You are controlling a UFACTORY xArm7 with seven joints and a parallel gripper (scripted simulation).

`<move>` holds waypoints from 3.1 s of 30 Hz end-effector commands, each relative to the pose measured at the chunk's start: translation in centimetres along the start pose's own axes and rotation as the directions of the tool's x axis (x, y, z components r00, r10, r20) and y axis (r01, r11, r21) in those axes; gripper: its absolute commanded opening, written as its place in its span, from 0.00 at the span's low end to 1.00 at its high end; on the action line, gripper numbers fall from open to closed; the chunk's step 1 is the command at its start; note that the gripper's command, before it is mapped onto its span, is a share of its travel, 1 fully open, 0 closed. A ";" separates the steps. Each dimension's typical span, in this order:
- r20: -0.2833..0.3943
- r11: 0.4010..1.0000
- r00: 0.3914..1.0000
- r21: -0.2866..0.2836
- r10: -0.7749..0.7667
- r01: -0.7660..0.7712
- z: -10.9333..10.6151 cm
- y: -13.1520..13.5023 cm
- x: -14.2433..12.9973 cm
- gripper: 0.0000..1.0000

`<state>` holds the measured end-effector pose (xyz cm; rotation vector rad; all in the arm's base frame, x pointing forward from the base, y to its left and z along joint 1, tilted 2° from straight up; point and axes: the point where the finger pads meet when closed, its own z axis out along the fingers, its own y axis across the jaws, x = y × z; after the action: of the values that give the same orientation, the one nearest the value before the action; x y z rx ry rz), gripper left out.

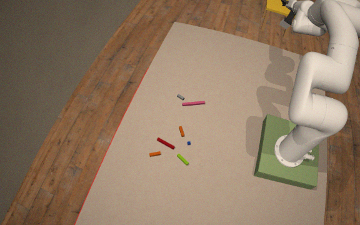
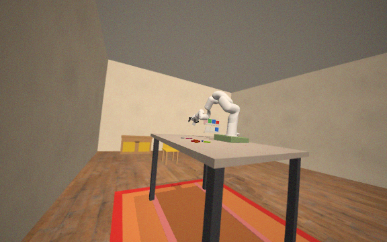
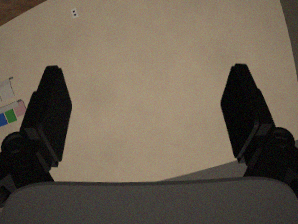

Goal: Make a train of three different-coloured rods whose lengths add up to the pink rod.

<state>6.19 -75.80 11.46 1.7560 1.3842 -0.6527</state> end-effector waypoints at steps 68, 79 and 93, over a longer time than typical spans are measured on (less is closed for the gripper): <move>-0.187 0.768 0.790 -0.444 -0.584 0.462 -3.3 20.0 16.6 1.00; -0.181 0.727 0.756 -0.482 -0.629 0.489 -4.0 21.4 18.0 1.00; -0.144 0.592 0.648 -0.587 -0.748 0.552 -6.4 25.2 22.2 1.00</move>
<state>33.24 -62.62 4.44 1.0299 2.2340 -0.3056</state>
